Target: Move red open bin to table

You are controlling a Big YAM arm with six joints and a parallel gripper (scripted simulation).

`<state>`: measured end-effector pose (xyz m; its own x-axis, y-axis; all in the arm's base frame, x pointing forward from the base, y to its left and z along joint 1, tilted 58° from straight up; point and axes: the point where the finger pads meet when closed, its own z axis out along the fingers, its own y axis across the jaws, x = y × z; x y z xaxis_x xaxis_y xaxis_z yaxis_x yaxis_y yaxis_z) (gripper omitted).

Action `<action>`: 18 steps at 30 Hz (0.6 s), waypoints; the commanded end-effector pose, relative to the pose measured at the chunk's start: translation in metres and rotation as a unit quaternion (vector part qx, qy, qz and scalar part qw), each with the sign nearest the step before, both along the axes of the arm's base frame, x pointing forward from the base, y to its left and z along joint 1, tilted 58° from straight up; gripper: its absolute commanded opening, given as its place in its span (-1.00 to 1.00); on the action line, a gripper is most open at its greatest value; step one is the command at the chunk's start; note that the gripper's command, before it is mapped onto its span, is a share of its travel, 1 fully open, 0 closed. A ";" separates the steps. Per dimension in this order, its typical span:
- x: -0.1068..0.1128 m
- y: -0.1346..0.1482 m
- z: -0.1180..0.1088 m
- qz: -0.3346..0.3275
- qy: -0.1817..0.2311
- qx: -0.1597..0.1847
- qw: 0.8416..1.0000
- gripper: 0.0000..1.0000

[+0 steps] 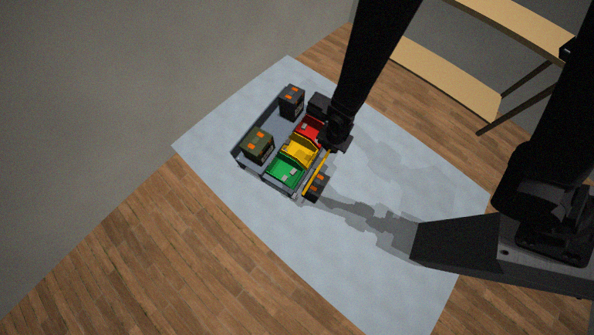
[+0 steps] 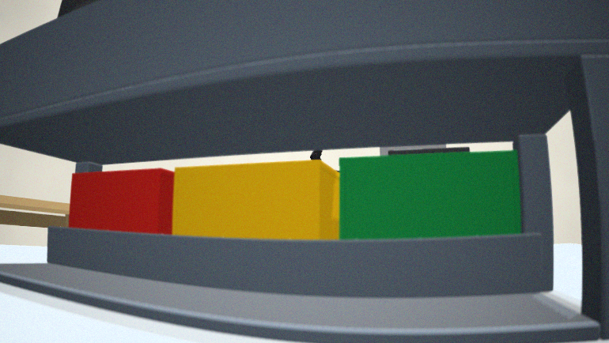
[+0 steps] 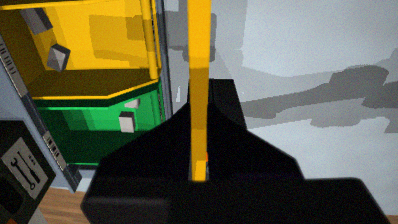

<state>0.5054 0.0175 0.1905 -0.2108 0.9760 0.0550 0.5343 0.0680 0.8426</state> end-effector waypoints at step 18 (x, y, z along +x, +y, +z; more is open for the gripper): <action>-0.031 -0.010 -0.045 -0.002 -0.004 -0.003 1.000 -1.00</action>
<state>0.4771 0.0137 0.1494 -0.2104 0.9761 0.0546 0.5339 0.0679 0.8428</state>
